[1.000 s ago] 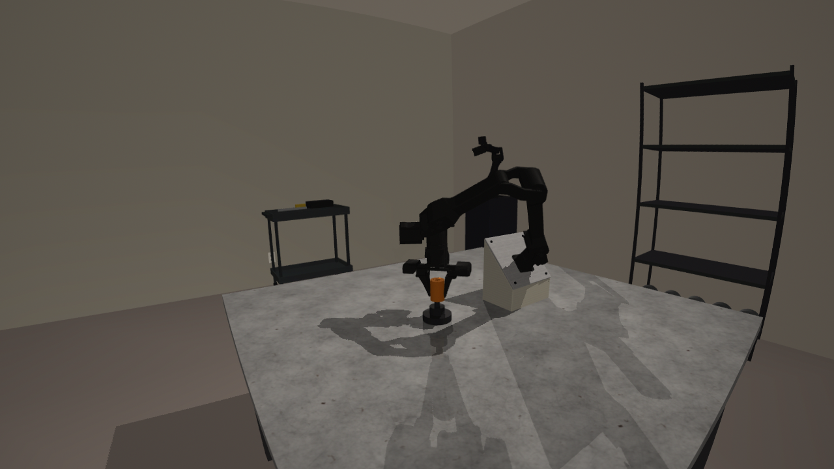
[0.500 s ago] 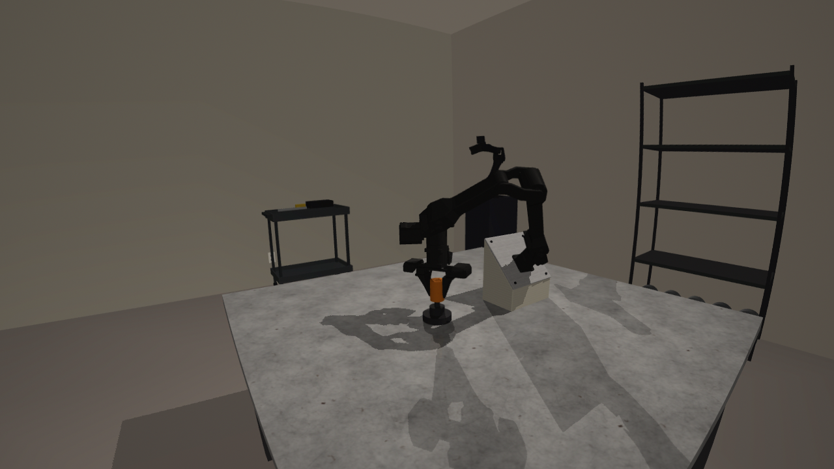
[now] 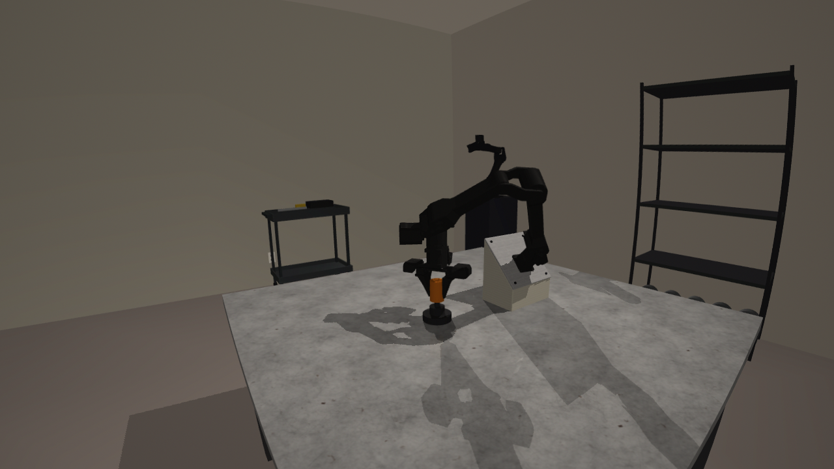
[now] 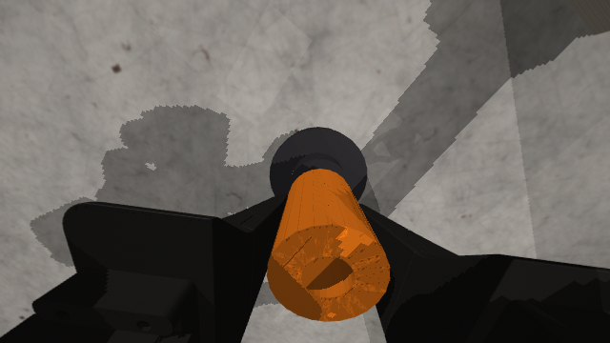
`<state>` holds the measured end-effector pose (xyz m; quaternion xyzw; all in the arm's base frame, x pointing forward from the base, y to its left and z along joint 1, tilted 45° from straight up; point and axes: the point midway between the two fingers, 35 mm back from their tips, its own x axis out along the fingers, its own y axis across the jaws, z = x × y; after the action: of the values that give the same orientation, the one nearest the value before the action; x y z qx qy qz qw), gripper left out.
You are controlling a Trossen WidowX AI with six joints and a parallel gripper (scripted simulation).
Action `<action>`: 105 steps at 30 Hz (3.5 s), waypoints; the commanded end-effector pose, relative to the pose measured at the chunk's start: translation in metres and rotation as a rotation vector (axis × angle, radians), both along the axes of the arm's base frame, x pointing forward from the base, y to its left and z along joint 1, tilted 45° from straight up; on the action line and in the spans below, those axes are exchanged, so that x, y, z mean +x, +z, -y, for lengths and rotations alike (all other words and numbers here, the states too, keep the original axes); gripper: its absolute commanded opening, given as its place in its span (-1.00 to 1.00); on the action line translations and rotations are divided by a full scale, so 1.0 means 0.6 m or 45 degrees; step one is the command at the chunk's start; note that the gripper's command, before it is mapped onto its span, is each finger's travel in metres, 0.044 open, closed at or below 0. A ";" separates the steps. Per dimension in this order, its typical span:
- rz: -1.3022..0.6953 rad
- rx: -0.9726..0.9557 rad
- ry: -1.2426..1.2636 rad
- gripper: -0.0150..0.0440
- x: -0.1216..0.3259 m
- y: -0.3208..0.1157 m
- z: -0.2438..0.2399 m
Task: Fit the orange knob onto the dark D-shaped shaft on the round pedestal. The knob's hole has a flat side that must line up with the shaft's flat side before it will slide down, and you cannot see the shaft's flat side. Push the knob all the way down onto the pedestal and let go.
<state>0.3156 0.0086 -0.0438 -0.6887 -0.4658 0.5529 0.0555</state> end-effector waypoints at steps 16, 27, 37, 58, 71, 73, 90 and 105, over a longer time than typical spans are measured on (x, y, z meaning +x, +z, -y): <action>-0.025 -0.002 -0.028 -0.49 -0.002 0.006 0.006; -0.190 -0.012 -0.194 -0.49 0.003 0.001 0.004; -0.190 -0.012 -0.194 -0.49 0.000 -0.001 0.001; -0.377 -0.024 -0.384 -0.49 0.002 0.005 0.004; -0.377 -0.024 -0.384 -0.49 -0.001 -0.001 0.000; -0.377 -0.024 -0.384 -0.49 -0.001 0.000 0.000; -0.454 -0.029 -0.461 -0.49 0.003 0.008 0.004; -0.565 -0.036 -0.573 -0.49 0.001 0.002 0.002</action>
<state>0.3166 0.0077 -0.0431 -0.6375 -0.2723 0.6706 0.2643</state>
